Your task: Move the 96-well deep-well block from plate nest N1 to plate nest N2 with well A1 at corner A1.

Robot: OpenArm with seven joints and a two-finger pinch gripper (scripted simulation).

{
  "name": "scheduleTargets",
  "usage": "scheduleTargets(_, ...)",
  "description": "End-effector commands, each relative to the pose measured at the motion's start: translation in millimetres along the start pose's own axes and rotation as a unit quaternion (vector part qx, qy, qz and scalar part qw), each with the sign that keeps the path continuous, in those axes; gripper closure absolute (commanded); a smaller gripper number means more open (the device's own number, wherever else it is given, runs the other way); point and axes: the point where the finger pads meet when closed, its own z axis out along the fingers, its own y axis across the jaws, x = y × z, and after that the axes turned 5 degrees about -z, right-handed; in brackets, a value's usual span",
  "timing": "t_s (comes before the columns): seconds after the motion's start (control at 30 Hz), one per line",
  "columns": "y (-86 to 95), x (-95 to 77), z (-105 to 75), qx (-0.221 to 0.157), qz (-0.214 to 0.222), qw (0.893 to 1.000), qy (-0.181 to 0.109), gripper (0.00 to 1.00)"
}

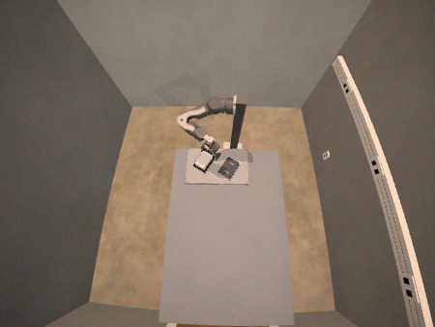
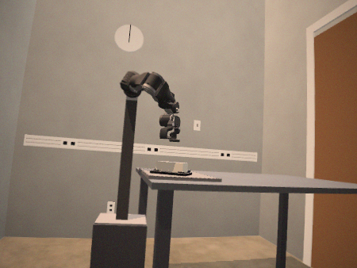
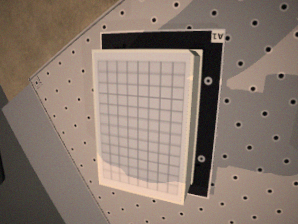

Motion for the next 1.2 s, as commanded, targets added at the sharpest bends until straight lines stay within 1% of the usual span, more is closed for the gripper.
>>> scheduleTargets(0.0, 6.1, -0.6, -1.8, -0.014, -0.011, 1.000, -0.004, 0.23)
scheduleTargets(0.3, 6.1, -0.6, -1.8, -0.014, -0.011, 1.000, -0.004, 0.23)
scheduleTargets(0.47, -25.8, -18.3, 25.7, -0.014, -0.011, 1.000, -0.004, 0.23)
scheduleTargets(0.87, -25.8, -18.3, 25.7, -0.014, -0.011, 1.000, -0.004, 0.23)
scheduleTargets(1.03, -56.7, -37.9, 52.1, -0.014, -0.011, 1.000, -0.004, 0.23)
scheduleTargets(1.17, -56.7, -37.9, 52.1, -0.014, -0.011, 1.000, -0.004, 0.23)
